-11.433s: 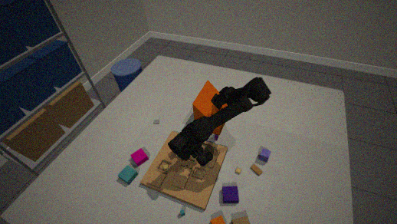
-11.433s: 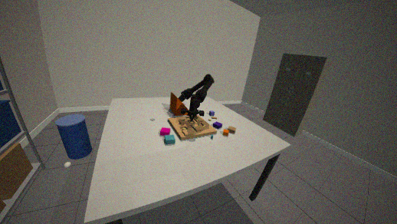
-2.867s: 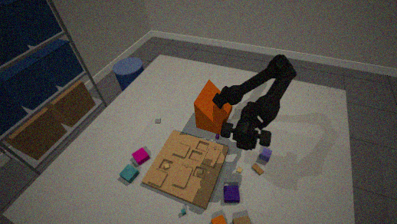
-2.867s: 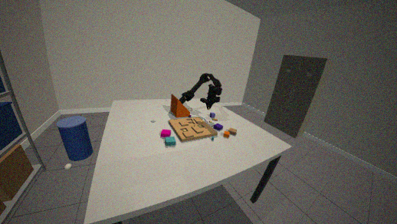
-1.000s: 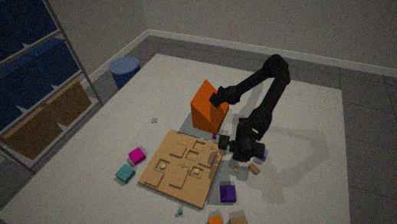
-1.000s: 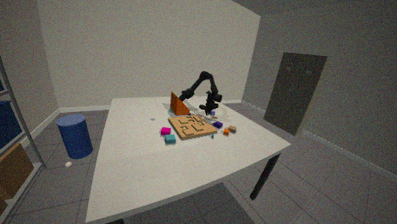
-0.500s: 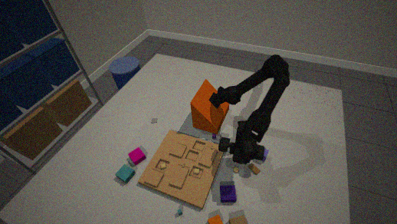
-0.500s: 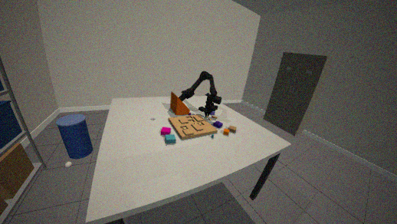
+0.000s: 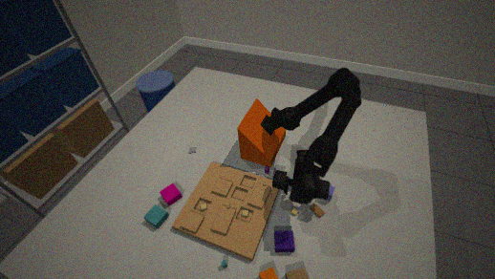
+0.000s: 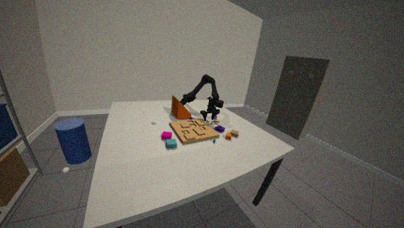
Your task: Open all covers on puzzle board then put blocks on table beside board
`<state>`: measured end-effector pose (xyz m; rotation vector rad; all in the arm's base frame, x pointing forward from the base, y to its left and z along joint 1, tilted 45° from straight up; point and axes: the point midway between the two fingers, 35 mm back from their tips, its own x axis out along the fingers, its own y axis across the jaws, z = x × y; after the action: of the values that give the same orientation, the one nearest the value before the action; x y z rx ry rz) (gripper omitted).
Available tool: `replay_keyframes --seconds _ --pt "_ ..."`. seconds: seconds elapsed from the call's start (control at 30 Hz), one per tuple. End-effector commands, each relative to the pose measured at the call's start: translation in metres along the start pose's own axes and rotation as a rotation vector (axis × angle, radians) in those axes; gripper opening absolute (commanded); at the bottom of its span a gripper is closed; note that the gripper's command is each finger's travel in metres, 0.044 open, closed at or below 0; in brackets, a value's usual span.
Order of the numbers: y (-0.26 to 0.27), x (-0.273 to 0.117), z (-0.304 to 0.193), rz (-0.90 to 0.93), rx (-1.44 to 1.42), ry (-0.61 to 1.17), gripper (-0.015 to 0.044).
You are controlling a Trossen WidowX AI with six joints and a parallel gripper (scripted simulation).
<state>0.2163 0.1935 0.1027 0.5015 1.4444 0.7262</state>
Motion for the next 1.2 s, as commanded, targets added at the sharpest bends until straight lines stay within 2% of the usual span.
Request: replay_keyframes --seconds 0.0,0.73,1.17 --pt "0.0 -0.009 0.002 0.0 -0.004 -0.004 0.044" --pt "0.0 -0.074 -0.001 -0.004 0.001 -0.003 0.044" --pt "-0.034 -0.081 0.047 -0.035 -0.074 -0.015 0.0099"
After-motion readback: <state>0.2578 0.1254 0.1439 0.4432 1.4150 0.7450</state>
